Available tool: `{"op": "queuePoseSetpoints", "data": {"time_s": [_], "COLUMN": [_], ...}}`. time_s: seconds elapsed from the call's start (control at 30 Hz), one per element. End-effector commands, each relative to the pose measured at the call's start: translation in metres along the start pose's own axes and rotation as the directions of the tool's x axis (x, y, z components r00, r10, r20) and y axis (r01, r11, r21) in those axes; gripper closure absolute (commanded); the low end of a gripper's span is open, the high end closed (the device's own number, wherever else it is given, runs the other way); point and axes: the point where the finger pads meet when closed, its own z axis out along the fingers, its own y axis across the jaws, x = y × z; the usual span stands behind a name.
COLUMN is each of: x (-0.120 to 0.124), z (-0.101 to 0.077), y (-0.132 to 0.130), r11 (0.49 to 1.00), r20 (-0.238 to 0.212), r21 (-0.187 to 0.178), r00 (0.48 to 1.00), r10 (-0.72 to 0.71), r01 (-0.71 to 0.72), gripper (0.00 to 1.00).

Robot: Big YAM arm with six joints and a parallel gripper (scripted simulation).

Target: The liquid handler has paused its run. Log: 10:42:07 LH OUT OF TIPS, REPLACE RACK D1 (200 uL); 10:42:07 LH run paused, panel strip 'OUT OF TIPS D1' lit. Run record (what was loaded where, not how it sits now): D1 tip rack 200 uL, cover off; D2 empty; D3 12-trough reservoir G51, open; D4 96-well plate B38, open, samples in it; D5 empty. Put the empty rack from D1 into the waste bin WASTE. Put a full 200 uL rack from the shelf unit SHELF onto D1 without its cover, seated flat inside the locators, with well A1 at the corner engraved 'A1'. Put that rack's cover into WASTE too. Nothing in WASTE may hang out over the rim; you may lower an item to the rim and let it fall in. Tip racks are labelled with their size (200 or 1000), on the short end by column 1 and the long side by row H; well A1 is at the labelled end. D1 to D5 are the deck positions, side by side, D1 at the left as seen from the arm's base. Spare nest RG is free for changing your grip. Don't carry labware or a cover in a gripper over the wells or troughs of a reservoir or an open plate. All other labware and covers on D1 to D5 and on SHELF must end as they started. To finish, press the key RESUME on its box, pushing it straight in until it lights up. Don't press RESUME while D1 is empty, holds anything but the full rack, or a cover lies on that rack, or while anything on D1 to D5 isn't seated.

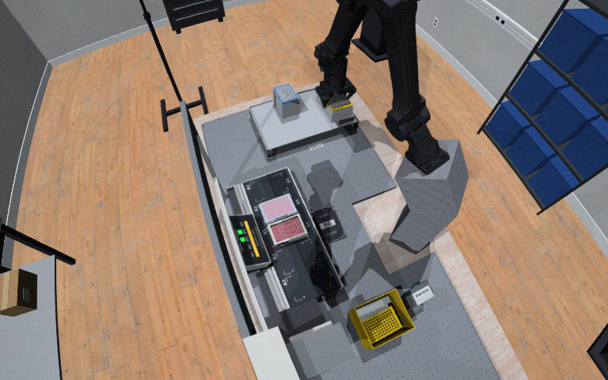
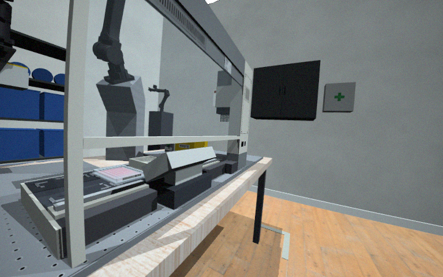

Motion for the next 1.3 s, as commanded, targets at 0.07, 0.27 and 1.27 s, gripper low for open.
{"op": "queuePoseSetpoints", "data": {"time_s": [0.07,0.27,1.27], "x": [-0.024,-0.024,-0.018], "z": [-0.016,-0.017,-0.010], "y": [0.038,0.064,0.147], "r11": [1.000,1.000,0.998], "r20": [0.050,0.051,0.030], "r21": [-0.026,-0.029,-0.027], "r00": [0.999,0.999,0.998], "r10": [-0.001,0.001,0.057], "r01": [0.002,0.000,-0.056], "gripper": [1.00,1.00,1.00]}}
